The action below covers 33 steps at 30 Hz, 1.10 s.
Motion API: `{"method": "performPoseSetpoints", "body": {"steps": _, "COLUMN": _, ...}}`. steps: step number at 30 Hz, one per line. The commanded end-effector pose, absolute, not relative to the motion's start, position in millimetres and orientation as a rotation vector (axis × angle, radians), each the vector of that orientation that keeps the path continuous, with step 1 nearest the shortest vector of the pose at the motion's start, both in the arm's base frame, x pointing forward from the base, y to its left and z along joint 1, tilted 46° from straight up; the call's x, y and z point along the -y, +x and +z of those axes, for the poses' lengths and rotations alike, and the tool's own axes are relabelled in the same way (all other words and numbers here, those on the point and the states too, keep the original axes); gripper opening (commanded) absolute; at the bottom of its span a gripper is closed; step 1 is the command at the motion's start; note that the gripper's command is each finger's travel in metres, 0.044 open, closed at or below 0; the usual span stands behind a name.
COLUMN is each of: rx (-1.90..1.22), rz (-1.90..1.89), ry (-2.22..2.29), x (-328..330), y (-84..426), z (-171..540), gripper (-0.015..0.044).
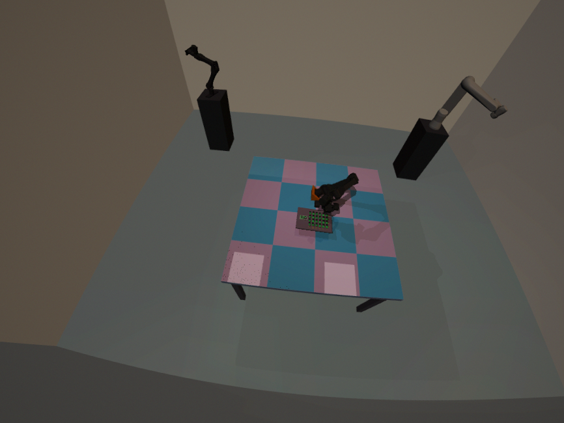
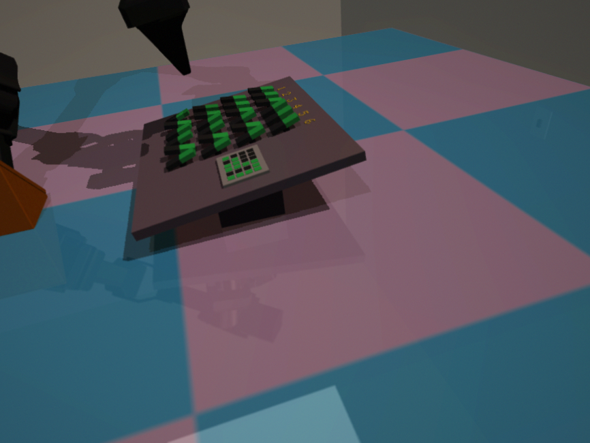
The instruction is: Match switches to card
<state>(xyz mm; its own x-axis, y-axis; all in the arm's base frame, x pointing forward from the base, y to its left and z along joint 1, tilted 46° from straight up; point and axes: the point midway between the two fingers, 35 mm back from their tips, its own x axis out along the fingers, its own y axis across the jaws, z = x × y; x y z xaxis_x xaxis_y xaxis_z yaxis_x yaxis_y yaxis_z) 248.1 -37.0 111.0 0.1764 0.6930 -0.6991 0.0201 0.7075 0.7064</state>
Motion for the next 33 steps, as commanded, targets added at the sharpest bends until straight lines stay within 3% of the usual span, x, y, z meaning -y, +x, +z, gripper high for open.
{"method": "performPoseSetpoints", "body": {"steps": 1, "rx": -1.319, "rz": 0.534, "ry": 0.673, "x": 17.5, "y": 247.6, "z": 96.9, "gripper": 0.0000}}
{"method": "performPoseSetpoints", "body": {"steps": 33, "rx": -1.316, "rz": 0.535, "ry": 0.674, "x": -1.0, "y": 251.5, "z": 79.2, "gripper": 0.0000}}
